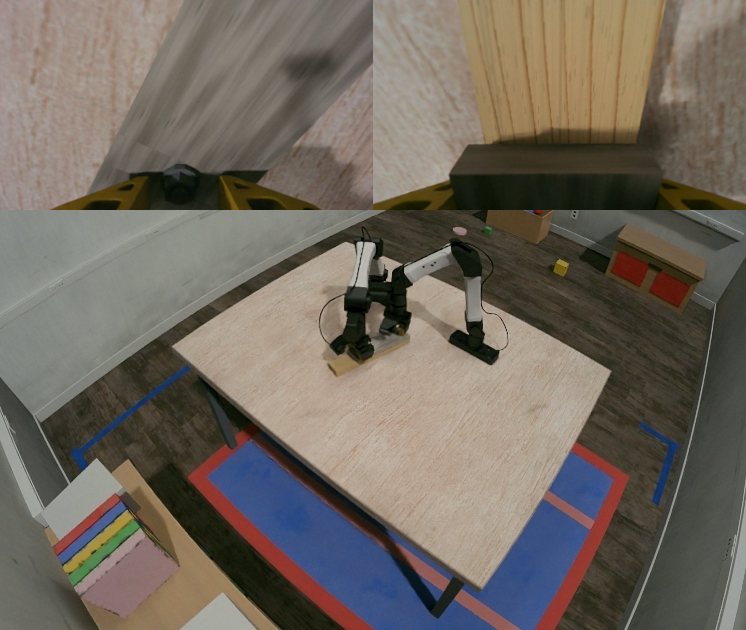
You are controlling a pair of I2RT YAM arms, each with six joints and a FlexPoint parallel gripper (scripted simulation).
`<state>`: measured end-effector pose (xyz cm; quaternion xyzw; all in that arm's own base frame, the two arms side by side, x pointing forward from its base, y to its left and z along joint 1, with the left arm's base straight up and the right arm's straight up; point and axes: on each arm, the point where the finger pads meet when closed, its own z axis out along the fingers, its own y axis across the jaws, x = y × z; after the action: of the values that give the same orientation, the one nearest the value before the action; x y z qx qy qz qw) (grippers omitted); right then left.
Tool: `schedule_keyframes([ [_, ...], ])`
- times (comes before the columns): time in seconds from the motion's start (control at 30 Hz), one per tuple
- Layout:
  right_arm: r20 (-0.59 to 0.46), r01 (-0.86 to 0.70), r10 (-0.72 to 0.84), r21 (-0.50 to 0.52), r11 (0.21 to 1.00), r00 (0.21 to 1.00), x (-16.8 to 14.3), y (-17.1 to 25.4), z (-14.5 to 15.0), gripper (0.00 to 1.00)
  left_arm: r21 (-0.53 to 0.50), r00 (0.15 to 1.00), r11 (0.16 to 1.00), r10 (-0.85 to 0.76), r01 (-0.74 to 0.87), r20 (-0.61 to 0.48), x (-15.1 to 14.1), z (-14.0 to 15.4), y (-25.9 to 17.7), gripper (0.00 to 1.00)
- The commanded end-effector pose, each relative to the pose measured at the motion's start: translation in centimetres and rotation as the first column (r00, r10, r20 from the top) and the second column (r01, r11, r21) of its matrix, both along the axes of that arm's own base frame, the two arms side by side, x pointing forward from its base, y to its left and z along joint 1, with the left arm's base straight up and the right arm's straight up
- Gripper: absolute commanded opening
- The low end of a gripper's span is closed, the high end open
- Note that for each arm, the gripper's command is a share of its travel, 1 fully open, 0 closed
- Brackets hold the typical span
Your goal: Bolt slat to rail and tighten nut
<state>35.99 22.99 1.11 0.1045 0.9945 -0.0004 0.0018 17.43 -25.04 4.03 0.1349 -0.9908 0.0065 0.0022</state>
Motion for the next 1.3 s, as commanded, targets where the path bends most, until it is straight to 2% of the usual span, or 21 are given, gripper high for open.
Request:
schedule_keyframes([
  [0.0, 0.019, 0.001, -0.002, 0.013, 1.000, 1.000, 0.30, 0.34, 0.69, 0.67, 0.000, 1.000, 1.000, 0.002, -0.002, 0.010, 0.17, -0.36, -0.06, 0.35],
  [0.1, 0.019, 0.001, -0.002, 0.013, 1.000, 1.000, 0.30, 0.34, 0.69, 0.67, -0.013, 1.000, 1.000, 0.003, -0.003, 0.011, 0.28, 0.38, -0.21, 0.31],
  [0.57, 0.019, 0.001, -0.002, 0.013, 1.000, 1.000, 0.30, 0.34, 0.69, 0.67, -0.013, 1.000, 1.000, 0.003, -0.003, 0.011, 0.28, 0.38, -0.21, 0.14],
  [1.27, 0.019, 0.001, -0.002, 0.013, 1.000, 1.000, 0.30, 0.34, 0.69, 0.67, -0.013, 1.000, 1.000, 0.003, -0.003, 0.011, 0.28, 0.38, -0.21, 0.14],
])
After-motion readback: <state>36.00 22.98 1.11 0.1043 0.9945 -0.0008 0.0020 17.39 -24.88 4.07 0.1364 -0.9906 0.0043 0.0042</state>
